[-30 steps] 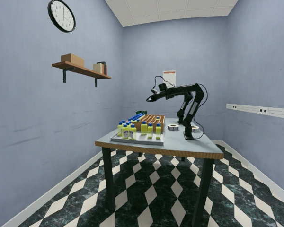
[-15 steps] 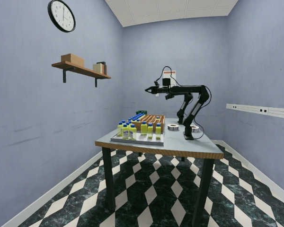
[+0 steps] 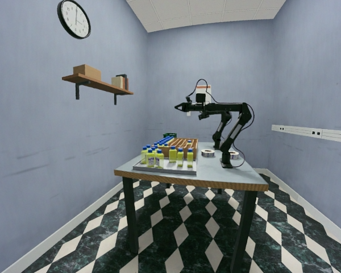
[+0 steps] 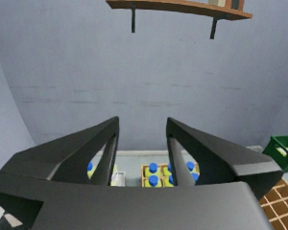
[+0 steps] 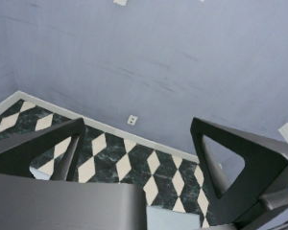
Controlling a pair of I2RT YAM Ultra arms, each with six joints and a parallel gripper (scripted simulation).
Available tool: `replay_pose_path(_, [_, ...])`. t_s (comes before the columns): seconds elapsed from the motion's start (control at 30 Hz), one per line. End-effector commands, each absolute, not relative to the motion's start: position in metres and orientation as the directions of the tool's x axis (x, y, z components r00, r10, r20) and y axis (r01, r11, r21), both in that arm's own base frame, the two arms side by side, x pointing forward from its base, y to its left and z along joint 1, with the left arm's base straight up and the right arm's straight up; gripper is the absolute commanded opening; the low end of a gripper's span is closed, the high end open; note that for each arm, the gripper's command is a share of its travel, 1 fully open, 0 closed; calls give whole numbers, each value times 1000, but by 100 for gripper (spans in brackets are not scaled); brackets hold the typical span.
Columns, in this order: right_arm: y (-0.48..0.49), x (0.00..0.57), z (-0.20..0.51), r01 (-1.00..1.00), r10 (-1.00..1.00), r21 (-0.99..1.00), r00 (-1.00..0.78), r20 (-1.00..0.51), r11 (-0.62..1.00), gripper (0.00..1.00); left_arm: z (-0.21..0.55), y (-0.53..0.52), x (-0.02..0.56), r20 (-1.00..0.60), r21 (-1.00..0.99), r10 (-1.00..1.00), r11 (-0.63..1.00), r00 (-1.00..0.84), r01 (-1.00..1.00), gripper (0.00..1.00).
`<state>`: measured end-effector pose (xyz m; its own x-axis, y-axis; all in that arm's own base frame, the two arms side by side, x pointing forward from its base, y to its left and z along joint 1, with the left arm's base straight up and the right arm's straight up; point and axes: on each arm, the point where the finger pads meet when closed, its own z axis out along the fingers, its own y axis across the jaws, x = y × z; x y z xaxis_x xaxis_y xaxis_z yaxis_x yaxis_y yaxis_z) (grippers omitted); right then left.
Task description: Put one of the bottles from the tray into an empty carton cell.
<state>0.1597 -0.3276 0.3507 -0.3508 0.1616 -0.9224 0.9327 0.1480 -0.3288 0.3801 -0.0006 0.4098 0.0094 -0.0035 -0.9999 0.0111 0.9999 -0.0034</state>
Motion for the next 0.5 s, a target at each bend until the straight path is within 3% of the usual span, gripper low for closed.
replay_pose_path(0.0, [-326,157,359,938,150,-316,-336,-930,140,100,417,-3,386,-1000,-4,-5,1000,10,11,43])
replay_pose_path(0.47, [-326,157,359,938,150,-316,-336,-930,140,100,418,7,384,-1000,9,9,1000,10,-20,43])
